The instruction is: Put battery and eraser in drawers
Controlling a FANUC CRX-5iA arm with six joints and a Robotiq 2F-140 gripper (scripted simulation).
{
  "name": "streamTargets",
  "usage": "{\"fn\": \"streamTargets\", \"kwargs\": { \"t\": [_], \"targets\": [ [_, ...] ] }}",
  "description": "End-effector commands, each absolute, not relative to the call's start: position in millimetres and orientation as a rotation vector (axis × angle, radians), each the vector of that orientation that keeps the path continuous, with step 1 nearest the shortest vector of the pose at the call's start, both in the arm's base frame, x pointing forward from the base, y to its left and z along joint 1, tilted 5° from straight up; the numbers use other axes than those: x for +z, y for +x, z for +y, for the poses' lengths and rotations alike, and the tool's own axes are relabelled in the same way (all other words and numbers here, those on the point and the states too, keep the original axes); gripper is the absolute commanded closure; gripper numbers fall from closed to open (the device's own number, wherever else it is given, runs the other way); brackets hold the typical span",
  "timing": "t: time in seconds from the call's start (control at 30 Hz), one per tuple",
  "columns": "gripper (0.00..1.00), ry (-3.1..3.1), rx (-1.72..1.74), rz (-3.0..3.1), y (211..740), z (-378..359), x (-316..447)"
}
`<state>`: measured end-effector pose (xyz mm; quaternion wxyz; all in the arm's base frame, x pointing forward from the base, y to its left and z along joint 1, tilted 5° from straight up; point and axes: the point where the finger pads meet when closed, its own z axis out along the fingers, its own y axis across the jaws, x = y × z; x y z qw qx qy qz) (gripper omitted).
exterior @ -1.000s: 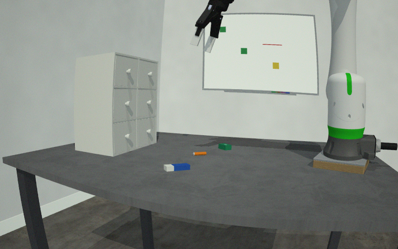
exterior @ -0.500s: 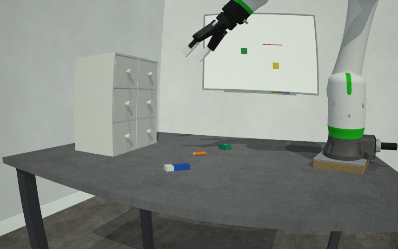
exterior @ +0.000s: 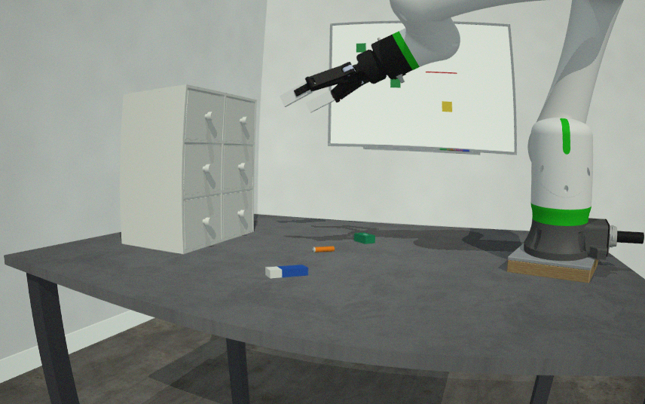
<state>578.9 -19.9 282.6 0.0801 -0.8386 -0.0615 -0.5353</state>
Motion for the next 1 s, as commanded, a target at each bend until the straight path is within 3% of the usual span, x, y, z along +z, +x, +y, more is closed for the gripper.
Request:
{"fn": "streamTargets", "kwargs": {
  "t": [0.0, 0.93, 0.97],
  "targets": [
    [0.0, -2.451, -1.643, -0.201, 583.0, -17.2, 279.1],
    [0.0, -2.393, -1.722, -0.193, 588.9, -15.6, 275.4],
    [0.8, -2.393, -1.722, -0.193, 588.9, -15.6, 275.4]
  ]
}}
